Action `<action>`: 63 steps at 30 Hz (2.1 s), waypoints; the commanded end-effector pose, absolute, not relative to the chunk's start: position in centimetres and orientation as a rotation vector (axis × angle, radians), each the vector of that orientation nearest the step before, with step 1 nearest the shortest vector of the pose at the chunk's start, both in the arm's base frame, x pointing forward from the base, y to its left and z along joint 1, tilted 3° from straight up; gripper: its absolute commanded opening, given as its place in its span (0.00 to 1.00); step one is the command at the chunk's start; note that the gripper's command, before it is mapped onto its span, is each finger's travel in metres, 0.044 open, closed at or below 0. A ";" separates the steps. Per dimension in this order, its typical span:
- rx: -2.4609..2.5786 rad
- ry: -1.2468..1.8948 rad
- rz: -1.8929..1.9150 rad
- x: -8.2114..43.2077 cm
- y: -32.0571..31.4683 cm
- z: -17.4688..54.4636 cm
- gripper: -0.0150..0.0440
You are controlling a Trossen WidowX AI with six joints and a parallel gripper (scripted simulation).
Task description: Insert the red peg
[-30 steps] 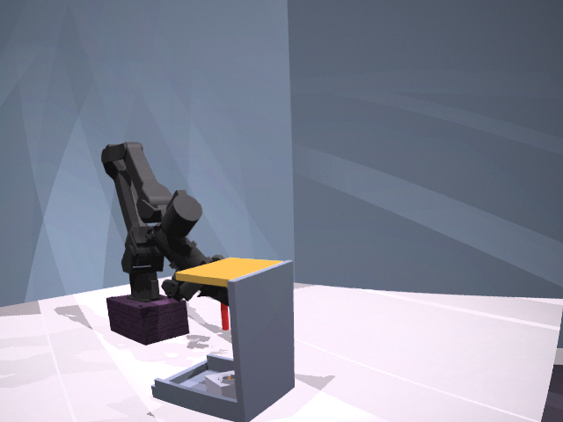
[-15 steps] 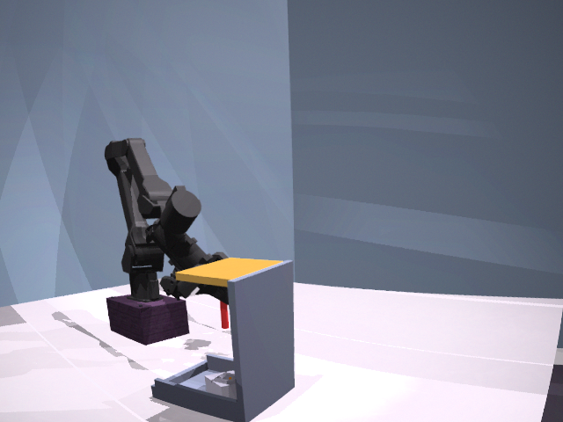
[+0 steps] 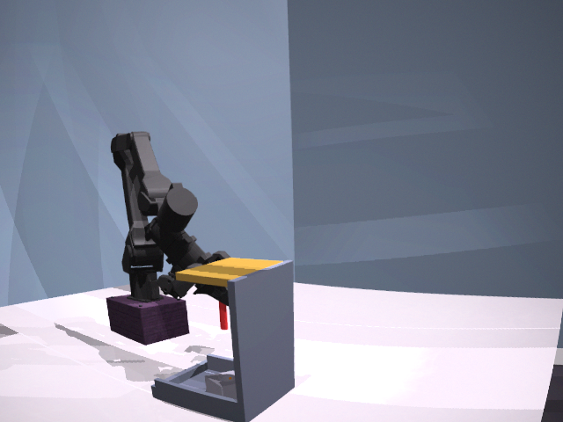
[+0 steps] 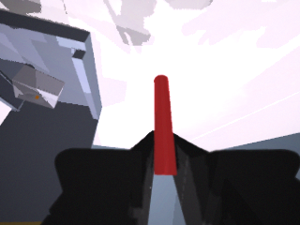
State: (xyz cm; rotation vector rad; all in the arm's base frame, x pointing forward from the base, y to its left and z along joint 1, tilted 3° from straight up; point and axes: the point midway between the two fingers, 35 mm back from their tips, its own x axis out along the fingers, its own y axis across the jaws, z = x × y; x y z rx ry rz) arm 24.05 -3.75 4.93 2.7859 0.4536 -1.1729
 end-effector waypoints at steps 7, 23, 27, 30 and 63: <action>2.805 0.403 -1.173 25.1 -5.7 5.3 0.25; 2.833 0.320 -1.186 26.3 -9.0 5.3 0.25; 2.839 0.299 -1.189 26.6 -9.9 5.3 0.25; 2.844 0.284 -1.192 26.7 -10.5 5.2 0.25; 2.894 0.107 -1.213 27.7 -18.2 4.0 0.25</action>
